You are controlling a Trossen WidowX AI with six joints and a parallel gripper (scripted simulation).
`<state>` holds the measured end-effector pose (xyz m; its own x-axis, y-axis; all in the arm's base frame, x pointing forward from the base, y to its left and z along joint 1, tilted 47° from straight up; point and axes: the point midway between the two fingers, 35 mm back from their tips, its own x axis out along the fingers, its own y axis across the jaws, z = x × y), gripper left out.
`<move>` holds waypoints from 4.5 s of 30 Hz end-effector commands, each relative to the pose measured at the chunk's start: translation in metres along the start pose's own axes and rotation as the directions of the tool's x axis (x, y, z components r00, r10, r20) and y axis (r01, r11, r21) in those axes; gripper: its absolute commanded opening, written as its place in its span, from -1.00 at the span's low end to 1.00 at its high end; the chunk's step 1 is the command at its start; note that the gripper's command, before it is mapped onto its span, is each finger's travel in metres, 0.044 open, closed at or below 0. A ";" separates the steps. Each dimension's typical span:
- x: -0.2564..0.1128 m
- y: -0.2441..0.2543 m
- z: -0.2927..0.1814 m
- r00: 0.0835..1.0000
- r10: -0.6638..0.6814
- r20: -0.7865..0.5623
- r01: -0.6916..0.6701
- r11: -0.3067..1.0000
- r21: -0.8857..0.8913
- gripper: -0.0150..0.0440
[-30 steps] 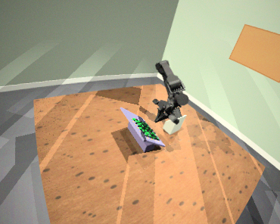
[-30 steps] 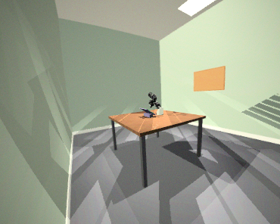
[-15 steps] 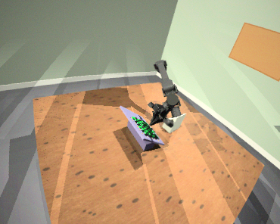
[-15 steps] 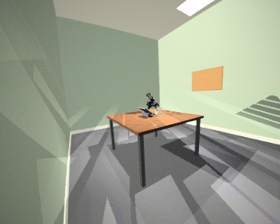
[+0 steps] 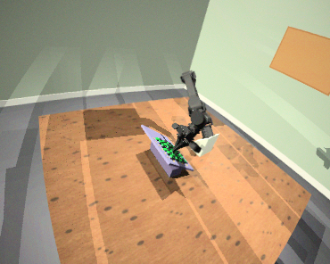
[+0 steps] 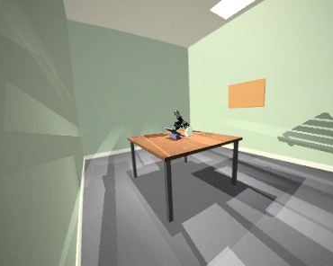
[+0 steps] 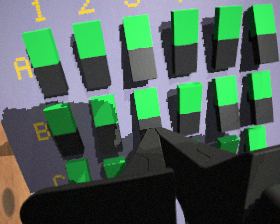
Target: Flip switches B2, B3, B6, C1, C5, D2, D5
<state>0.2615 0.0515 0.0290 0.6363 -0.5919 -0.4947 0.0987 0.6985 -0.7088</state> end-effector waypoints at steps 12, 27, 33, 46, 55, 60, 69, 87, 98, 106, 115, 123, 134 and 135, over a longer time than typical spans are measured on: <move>0.003 0.001 -0.002 1.000 0.002 -0.002 -0.002 1.000 -0.010 -0.49; 0.004 0.001 -0.002 1.000 0.002 -0.002 -0.002 1.000 -0.010 -0.49; 0.005 0.001 -0.002 1.000 0.002 -0.002 -0.002 1.000 -0.010 -0.49; 0.006 0.001 -0.002 1.000 0.002 -0.002 -0.002 1.000 -0.010 -0.49; 0.008 0.001 -0.002 1.000 0.002 -0.002 -0.002 1.000 -0.010 -0.49; 0.008 0.001 -0.002 1.000 0.002 -0.002 -0.002 1.000 -0.010 -0.49; -0.055 0.002 0.001 1.000 0.006 -0.031 -0.006 1.000 -0.011 -0.49; -0.056 -0.075 0.002 1.000 0.002 -0.031 -0.002 1.000 -0.015 -0.49; -0.021 -0.076 0.000 1.000 0.001 -0.004 -0.001 1.000 -0.014 -0.49; -0.011 -0.076 0.000 1.000 -0.001 -0.002 0.001 1.000 -0.015 -0.49; 0.001 -0.076 0.000 1.000 0.000 -0.003 0.000 1.000 -0.014 -0.49; 0.003 -0.076 -0.001 1.000 0.000 -0.003 0.000 1.000 -0.014 -0.49; 0.003 -0.076 -0.001 1.000 0.000 -0.003 0.000 1.000 -0.014 -0.49; 0.003 -0.076 -0.001 1.000 0.000 -0.003 0.000 1.000 -0.014 -0.49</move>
<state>0.2554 -0.0040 0.0819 0.6337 -0.5957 -0.4936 0.0954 0.6933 -0.7143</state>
